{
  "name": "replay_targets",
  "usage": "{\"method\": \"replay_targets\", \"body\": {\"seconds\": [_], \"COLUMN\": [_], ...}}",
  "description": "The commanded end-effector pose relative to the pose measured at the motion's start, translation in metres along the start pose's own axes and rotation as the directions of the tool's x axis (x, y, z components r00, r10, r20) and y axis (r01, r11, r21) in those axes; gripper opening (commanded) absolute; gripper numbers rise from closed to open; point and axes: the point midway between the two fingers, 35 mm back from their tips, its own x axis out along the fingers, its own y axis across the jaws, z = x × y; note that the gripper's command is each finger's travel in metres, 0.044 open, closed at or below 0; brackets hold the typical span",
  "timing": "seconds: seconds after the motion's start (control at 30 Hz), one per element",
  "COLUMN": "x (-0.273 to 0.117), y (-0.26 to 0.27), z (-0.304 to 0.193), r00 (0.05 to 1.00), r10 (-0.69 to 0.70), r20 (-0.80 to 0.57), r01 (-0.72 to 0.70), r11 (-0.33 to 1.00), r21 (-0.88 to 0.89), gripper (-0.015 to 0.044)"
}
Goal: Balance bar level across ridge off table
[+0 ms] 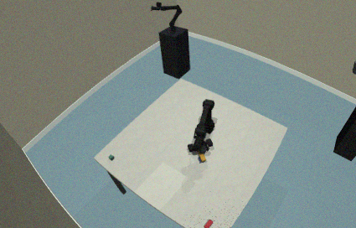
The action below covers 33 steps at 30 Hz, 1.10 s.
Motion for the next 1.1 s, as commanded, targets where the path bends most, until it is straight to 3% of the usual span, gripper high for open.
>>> {"method": "replay_targets", "body": {"seconds": [0.0, 1.07], "x": [0.0004, 0.0031], "y": [0.0001, 0.0001], "z": [0.0004, 0.0004], "r00": [1.0, 1.0], "r10": [0.002, 0.002], "r20": [0.002, 0.002], "r01": [-0.002, -0.002], "r11": [1.0, 1.0], "r21": [-0.005, -0.005], "gripper": [0.0, 0.0]}}
